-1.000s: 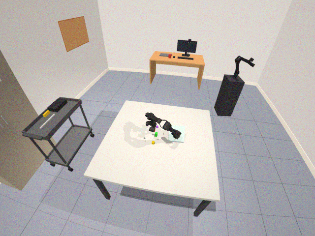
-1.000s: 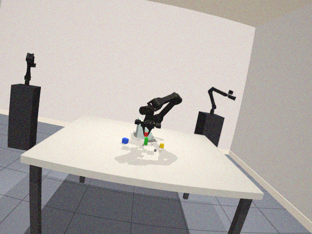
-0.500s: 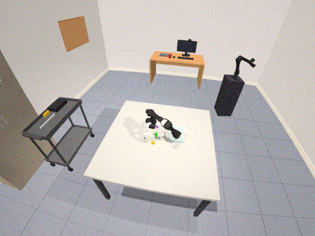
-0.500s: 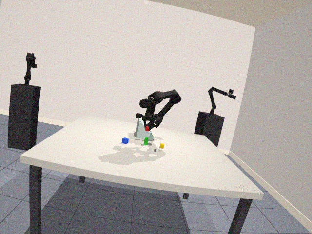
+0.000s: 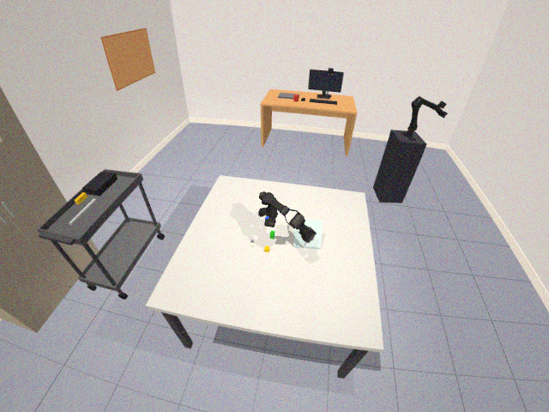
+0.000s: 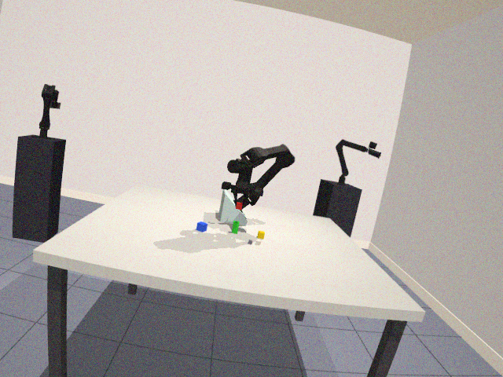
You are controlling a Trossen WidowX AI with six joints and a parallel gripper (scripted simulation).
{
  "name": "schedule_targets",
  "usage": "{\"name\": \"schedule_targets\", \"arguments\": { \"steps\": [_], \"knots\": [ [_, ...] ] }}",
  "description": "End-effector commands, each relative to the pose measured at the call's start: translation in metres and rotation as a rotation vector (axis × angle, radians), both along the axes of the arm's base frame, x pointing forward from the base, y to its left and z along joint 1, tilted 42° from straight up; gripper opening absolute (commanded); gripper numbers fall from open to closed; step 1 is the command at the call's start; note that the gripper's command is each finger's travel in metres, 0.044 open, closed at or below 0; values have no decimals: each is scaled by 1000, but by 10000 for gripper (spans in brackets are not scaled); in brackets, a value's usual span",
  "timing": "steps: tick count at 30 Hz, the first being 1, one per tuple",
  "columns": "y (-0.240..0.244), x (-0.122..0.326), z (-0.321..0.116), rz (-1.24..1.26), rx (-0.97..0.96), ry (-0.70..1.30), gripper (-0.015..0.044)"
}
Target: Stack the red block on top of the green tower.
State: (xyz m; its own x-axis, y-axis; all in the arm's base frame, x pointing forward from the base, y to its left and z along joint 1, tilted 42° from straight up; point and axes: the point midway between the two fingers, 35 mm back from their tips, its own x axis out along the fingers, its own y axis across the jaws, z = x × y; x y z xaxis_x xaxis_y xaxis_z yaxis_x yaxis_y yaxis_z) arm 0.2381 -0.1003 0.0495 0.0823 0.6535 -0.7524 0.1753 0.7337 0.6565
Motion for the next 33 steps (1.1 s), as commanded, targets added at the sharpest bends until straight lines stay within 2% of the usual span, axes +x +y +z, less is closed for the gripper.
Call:
{"name": "schedule_targets", "arguments": {
  "steps": [1,16,33],
  "knots": [
    [10,2,-10,0,4,4,0],
    [41,9,-45,0,6,3,0],
    [41,9,-46,0,6,3,0]
  ]
}}
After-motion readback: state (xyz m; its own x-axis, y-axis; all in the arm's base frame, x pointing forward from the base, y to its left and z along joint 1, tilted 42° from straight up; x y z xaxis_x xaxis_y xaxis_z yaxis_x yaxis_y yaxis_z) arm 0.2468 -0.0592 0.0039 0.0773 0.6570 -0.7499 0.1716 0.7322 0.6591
